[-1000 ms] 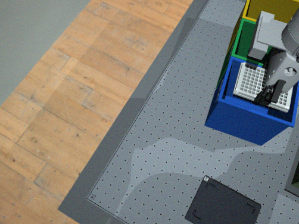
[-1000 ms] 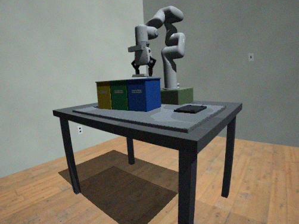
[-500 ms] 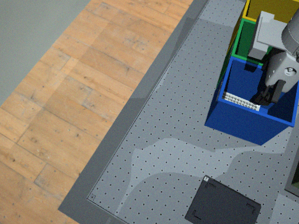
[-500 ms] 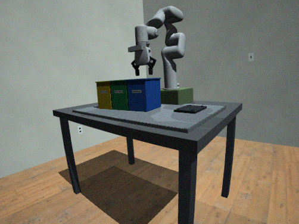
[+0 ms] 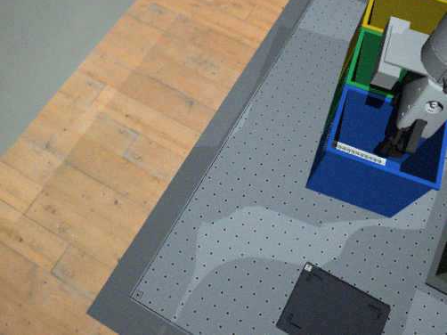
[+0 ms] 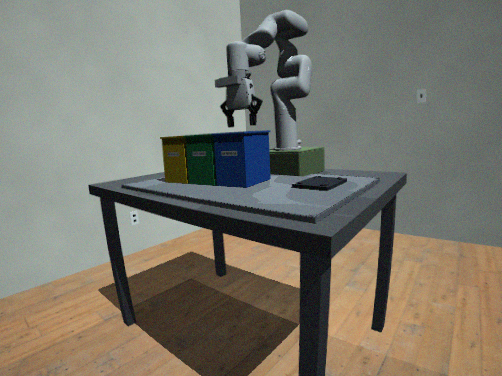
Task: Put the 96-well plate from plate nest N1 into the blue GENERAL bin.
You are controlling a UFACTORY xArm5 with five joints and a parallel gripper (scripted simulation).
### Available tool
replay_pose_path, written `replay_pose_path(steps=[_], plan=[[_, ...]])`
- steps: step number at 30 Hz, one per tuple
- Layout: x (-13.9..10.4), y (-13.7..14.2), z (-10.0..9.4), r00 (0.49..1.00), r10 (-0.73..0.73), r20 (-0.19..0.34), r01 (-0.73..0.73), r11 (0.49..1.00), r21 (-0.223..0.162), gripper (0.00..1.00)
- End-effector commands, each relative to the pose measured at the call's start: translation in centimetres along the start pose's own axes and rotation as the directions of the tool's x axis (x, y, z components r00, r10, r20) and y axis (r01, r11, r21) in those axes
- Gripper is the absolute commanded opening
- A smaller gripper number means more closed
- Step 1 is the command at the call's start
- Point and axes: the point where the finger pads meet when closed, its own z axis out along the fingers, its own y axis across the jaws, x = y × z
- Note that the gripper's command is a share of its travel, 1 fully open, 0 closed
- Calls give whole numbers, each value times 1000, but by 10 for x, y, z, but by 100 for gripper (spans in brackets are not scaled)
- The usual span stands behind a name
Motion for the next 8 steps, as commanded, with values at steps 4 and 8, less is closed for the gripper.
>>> replay_pose_path(steps=[4,8], plan=[[1,0,-12,1000,0,-3,0,1000,0,100],[1,0,-14,1000,0,-3,0,1000,0,100]])
